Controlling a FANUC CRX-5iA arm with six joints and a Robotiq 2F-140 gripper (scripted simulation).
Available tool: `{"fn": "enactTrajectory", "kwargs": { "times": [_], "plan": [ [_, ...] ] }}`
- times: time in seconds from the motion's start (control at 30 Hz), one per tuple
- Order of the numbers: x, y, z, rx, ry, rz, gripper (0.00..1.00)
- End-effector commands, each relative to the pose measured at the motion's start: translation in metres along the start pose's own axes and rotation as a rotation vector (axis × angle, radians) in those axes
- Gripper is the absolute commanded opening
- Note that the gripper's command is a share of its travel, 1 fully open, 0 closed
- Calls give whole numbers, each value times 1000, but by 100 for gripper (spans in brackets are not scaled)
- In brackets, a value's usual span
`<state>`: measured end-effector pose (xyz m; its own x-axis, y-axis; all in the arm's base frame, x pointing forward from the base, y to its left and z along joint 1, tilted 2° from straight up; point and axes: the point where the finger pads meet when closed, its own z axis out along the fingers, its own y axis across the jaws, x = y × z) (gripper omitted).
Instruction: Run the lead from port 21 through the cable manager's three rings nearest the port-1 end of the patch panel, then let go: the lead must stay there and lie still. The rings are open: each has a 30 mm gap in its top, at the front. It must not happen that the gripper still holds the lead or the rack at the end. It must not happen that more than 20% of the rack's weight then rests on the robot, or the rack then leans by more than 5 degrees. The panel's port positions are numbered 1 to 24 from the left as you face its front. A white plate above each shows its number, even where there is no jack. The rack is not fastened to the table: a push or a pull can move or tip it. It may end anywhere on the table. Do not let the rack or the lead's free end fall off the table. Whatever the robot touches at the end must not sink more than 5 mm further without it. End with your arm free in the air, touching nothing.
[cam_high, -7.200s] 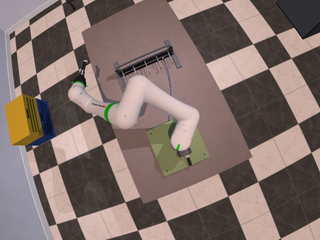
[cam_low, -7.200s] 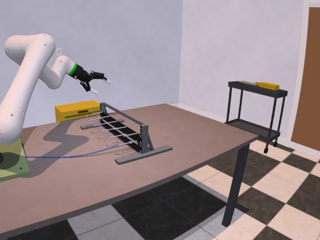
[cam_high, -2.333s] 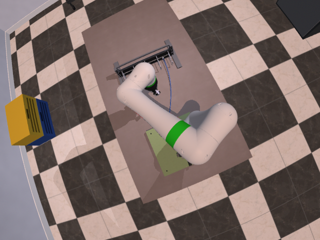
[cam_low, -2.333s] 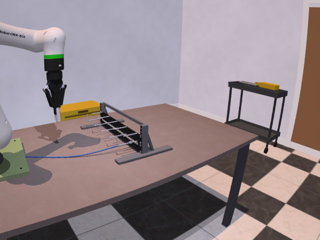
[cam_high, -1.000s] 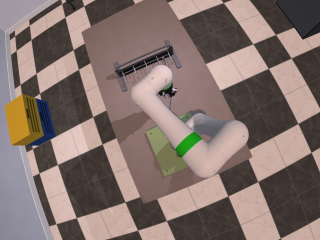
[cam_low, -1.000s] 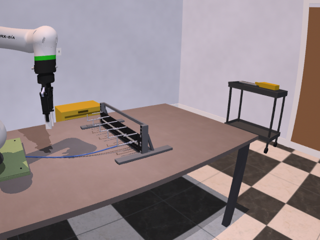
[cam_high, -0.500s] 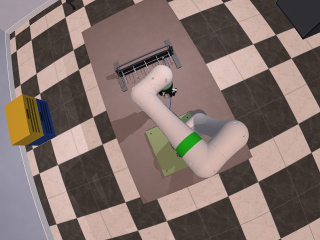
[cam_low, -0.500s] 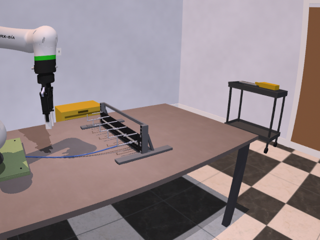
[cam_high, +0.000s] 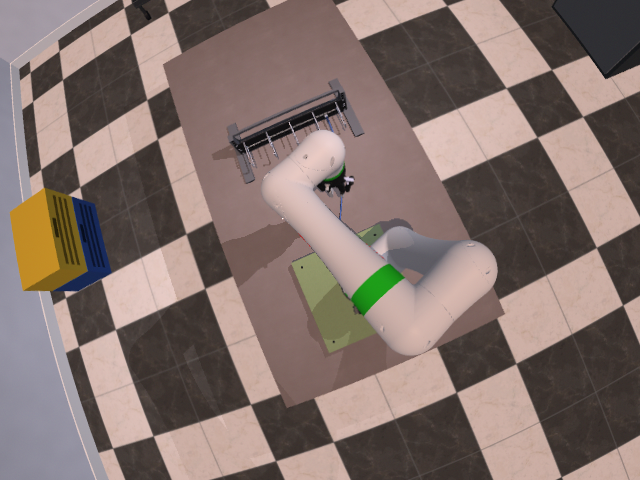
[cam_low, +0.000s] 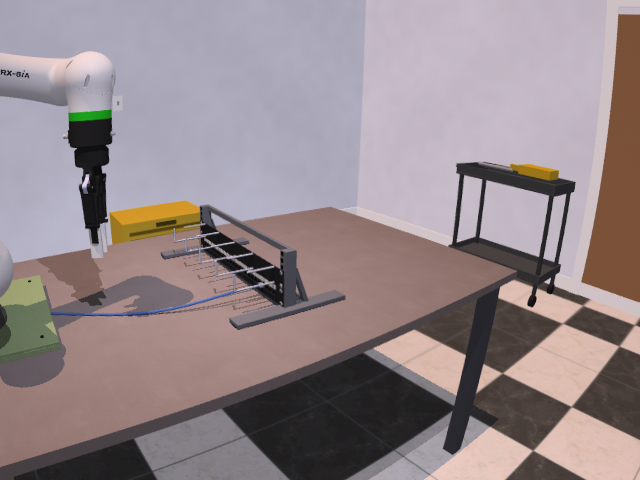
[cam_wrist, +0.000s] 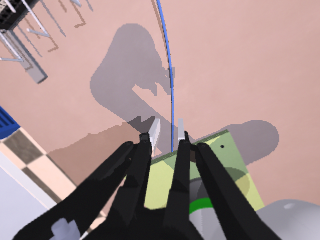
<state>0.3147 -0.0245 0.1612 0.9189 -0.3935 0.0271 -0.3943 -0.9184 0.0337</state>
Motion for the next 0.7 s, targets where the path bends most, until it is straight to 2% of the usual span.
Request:
{"fn": "enactTrajectory", "kwargs": {
  "times": [0.0, 0.3, 0.67],
  "plan": [
    [0, 0, 0, 0, 0, 0, 20],
    [0, 0, 9, 0, 0, 0, 20],
    [0, 0, 39, 0, 0, 0, 20]
  ]
}}
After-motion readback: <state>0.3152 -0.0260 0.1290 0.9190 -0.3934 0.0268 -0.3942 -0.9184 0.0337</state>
